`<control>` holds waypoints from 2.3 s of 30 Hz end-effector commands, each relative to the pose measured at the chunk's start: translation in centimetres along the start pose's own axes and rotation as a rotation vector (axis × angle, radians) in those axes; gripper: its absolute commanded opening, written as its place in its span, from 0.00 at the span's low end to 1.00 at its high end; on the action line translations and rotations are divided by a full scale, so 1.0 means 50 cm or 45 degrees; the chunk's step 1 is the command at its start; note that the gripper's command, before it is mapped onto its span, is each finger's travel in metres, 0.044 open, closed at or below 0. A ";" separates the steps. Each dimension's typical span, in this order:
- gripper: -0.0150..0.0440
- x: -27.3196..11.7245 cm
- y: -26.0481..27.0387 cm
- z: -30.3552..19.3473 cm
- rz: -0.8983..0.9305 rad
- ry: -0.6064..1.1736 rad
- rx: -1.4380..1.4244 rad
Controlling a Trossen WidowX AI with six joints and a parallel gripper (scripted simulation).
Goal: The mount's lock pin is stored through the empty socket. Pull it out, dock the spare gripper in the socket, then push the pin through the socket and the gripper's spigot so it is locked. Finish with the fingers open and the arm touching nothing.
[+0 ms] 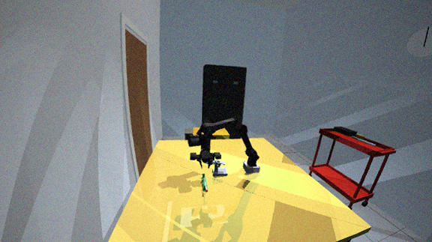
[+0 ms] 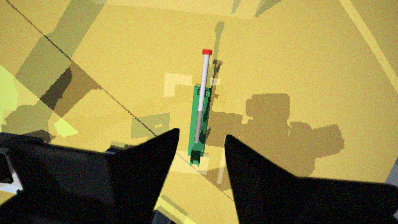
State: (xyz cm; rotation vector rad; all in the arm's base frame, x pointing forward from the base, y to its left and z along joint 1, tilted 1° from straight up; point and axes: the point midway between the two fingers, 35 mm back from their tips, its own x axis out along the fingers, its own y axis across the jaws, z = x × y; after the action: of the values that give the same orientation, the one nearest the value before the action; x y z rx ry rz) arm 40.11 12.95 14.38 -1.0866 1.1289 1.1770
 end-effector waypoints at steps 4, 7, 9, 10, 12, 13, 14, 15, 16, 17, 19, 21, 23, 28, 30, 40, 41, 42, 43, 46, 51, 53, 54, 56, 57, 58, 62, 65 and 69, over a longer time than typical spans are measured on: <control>0.56 0.079 0.001 -0.005 0.010 0.012 -0.014; 0.56 0.138 0.000 -0.018 0.010 0.012 -0.014; 0.56 0.142 0.000 -0.020 0.010 0.012 -0.014; 0.56 0.143 0.000 -0.020 0.010 0.012 -0.014; 0.56 0.146 0.000 -0.020 0.010 0.012 -0.014; 0.56 0.148 0.000 -0.020 0.010 0.012 -0.014; 0.56 0.150 0.000 -0.020 0.010 0.012 -0.014; 0.56 0.153 -0.001 -0.020 0.010 0.012 -0.014; 0.56 0.157 -0.001 -0.020 0.010 0.012 -0.014; 0.56 0.160 -0.001 -0.020 0.010 0.012 -0.014; 0.56 0.167 -0.001 -0.021 0.010 0.012 -0.014; 0.56 0.173 -0.001 -0.021 0.010 0.012 -0.014; 0.56 0.180 -0.001 -0.021 0.010 0.012 -0.014; 0.56 0.196 -0.001 -0.022 0.010 0.012 -0.014; 0.56 0.203 -0.001 -0.023 0.010 0.012 -0.014; 0.56 0.235 0.002 -0.025 0.010 0.012 -0.014; 0.56 0.239 0.002 -0.025 0.010 0.012 -0.014; 0.56 0.242 0.002 -0.025 0.010 0.012 -0.014; 0.56 0.245 0.003 -0.026 0.010 0.012 -0.014; 0.56 0.255 0.004 -0.027 0.010 0.012 -0.014; 0.56 0.263 0.005 -0.027 0.010 0.012 -0.014; 0.56 0.263 0.005 -0.027 0.010 0.012 -0.014; 0.56 0.263 0.005 -0.027 0.010 0.012 -0.014; 0.47 0.263 0.005 -0.027 0.010 0.012 -0.014; 0.43 0.263 0.005 -0.027 0.010 0.012 -0.014; 0.38 0.263 0.005 -0.027 0.010 0.012 -0.014; 0.25 0.263 0.005 -0.027 0.010 0.012 -0.014; 0.25 0.263 0.005 -0.027 0.010 0.012 -0.014; 0.25 0.262 0.005 -0.027 0.010 0.012 -0.014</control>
State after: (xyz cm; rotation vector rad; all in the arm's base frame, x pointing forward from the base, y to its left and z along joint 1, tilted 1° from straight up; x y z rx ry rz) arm 40.33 13.19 1.22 -1.0938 1.1337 1.1904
